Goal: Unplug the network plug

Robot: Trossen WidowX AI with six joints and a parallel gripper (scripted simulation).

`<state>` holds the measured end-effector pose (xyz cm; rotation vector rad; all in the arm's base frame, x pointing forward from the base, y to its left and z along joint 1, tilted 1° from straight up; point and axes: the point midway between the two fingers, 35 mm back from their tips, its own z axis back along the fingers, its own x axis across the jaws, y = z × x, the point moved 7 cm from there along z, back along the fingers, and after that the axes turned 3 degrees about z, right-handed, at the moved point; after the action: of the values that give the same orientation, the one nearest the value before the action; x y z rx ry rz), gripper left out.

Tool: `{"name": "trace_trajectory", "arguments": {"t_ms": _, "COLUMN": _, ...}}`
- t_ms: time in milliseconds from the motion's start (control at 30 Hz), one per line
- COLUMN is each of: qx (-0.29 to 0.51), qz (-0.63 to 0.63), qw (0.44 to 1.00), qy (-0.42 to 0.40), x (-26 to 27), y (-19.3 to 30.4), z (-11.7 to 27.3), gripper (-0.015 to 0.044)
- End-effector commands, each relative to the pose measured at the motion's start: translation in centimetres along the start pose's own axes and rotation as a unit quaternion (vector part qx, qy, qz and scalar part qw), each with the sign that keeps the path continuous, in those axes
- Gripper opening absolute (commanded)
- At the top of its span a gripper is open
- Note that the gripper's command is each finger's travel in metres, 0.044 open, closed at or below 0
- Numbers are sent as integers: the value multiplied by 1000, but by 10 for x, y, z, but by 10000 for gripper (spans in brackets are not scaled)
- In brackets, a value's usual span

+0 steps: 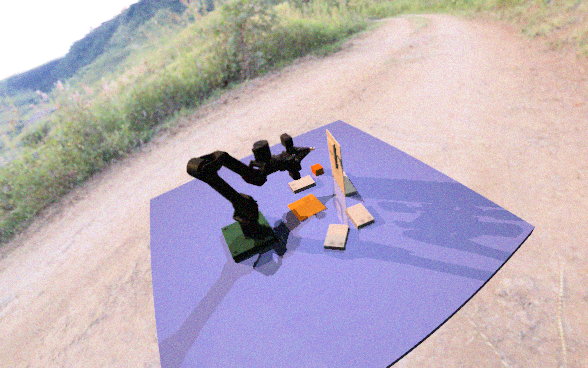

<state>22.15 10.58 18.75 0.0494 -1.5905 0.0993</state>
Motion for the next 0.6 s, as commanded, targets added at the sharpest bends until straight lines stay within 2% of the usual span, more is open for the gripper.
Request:
{"name": "trace_trajectory", "arguments": {"t_ms": 0, "qx": -2, "qz": -1, "qw": 1000, "qy": 0, "x": 6, "y": -1, "z": 3, "gripper": 0}}
{"name": "trace_trajectory", "arguments": {"t_ms": 200, "qx": -1, "qz": 2, "qw": 1000, "qy": 5, "x": 8, "y": -2, "z": 5, "gripper": 0}}
{"name": "trace_trajectory", "arguments": {"t_ms": 567, "qx": 14, "qz": 43, "qw": 995, "qy": 91, "x": -6, "y": -12, "z": -3, "gripper": 0}}
